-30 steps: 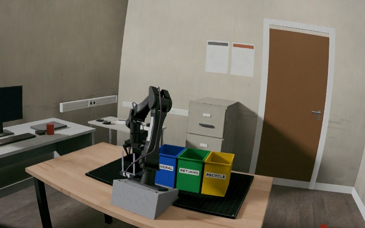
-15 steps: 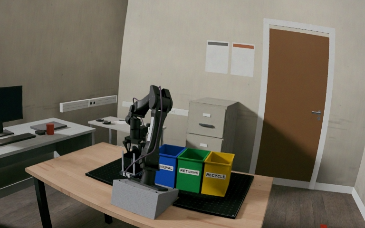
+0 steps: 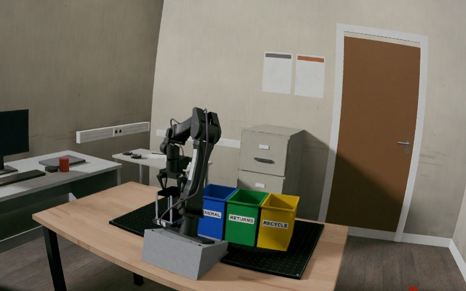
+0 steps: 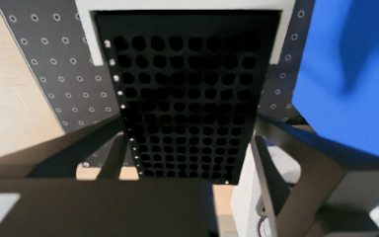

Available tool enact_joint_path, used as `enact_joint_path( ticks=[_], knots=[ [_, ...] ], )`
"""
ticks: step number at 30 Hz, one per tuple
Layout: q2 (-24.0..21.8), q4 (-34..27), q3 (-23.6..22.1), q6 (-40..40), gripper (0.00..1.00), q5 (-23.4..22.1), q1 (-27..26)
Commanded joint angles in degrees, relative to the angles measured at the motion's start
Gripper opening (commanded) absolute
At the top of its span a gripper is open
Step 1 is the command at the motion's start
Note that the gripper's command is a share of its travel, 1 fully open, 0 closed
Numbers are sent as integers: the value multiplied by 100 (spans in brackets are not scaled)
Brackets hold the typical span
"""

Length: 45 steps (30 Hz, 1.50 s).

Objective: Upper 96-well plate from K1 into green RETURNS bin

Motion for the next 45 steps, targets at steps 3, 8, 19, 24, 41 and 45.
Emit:
enact_joint_path(
  ticks=[3, 8, 19, 24, 41, 45],
  knots=[
    [-300, -307, 381, 97, 0, 110, 144],
    [-316, -498, 545, 139, 0, 117, 186],
    [-330, -849, 863, 218, 0, 130, 263],
    [-327, -1044, 1050, 262, 0, 138, 307],
    [-287, -1633, 1647, 398, 0, 160, 442],
    [-266, -1792, 1819, 435, 0, 167, 479]
  ],
)
